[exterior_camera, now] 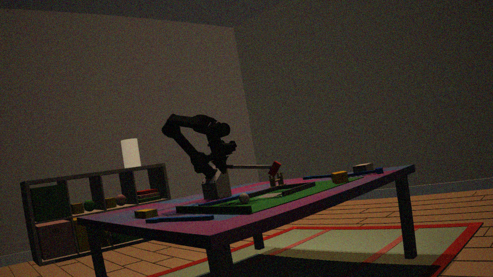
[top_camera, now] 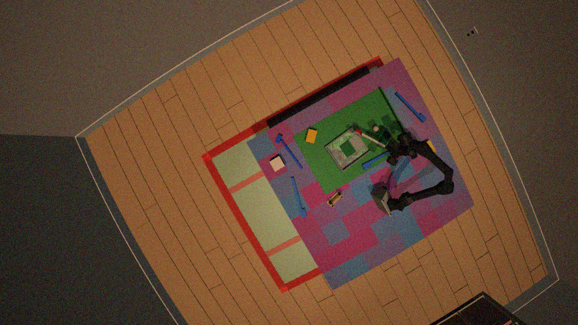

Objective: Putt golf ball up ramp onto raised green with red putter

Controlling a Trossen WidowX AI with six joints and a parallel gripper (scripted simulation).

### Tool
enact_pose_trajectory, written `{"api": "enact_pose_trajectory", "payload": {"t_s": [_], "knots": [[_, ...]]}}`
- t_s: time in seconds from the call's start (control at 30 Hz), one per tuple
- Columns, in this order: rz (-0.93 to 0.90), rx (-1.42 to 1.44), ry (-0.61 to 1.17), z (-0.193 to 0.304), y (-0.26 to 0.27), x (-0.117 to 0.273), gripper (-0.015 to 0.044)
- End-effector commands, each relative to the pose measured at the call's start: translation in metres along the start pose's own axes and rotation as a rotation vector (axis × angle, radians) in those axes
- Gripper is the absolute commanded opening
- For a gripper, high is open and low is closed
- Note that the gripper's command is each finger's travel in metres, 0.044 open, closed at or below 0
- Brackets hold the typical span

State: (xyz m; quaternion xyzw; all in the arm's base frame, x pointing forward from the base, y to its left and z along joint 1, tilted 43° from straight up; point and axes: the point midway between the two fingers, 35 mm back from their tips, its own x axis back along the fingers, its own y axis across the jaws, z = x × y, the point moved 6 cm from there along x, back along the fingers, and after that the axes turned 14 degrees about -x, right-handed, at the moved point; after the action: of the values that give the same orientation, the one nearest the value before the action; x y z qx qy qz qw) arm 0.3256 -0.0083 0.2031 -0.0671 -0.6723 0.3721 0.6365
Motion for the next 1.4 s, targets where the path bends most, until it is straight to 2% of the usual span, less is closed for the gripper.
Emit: {"api": "enact_pose_trajectory", "payload": {"t_s": [0.0, 0.37, 0.57, 0.9, 1.37], "knots": [[0.036, -0.123, 0.007, 0.019, -0.03, 0.009, 0.0], [0.133, -0.421, 0.057, 0.081, -0.091, 0.03, 0.0], [0.134, -0.426, 0.058, 0.082, -0.092, 0.028, 0.0], [0.137, -0.426, 0.058, 0.086, -0.097, -0.008, 0.0], [0.138, -0.426, 0.058, 0.087, -0.099, -0.025, 0.0]]}}
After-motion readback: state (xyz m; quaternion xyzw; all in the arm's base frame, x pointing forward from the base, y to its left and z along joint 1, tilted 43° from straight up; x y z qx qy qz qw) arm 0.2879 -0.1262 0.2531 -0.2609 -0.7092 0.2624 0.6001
